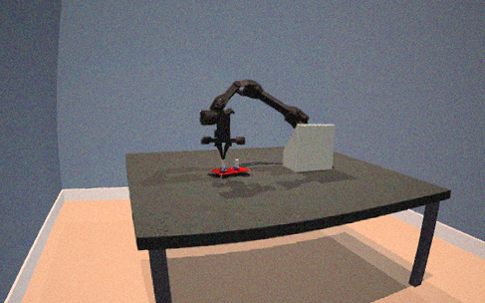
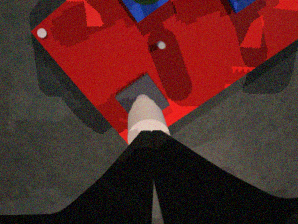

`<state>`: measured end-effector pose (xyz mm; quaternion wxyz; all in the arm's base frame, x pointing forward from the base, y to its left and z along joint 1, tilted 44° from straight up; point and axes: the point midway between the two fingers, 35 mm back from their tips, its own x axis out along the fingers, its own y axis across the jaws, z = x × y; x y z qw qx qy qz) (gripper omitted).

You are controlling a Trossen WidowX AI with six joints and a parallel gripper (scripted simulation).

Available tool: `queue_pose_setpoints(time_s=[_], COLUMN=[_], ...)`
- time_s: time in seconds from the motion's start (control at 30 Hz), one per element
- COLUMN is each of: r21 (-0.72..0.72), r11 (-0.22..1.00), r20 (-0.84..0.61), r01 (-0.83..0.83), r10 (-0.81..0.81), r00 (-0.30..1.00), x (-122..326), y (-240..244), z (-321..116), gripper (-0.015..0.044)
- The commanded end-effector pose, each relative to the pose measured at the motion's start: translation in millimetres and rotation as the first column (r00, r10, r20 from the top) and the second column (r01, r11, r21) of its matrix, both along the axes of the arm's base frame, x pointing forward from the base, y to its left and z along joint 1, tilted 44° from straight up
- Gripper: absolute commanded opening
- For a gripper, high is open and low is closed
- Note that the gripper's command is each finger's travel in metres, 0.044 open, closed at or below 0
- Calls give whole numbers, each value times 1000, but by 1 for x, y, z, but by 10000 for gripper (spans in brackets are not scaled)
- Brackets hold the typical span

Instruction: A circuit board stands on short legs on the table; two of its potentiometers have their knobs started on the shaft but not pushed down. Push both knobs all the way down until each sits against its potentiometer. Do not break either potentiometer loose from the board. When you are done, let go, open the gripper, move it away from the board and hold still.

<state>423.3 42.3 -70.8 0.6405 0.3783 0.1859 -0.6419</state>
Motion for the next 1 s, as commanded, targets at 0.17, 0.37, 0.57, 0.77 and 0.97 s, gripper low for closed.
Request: queue_pose_setpoints(time_s=[0.17,0.37,0.57,0.77,0.97], r21=[-5,-5,-5,-5,-5], r11=[1000,1000,1000,1000,1000], r20=[3,3,3,3,3], r01=[-2,-2,-2,-2,-2], r10=[2,2,2,2,2], r00=[1000,1000,1000,1000,1000], x=[1,1,1,1,1], y=[-3,-3,-3,-5,-5], z=[-1,-2,-2,-3,-3], gripper=[0,0,0,0,0])
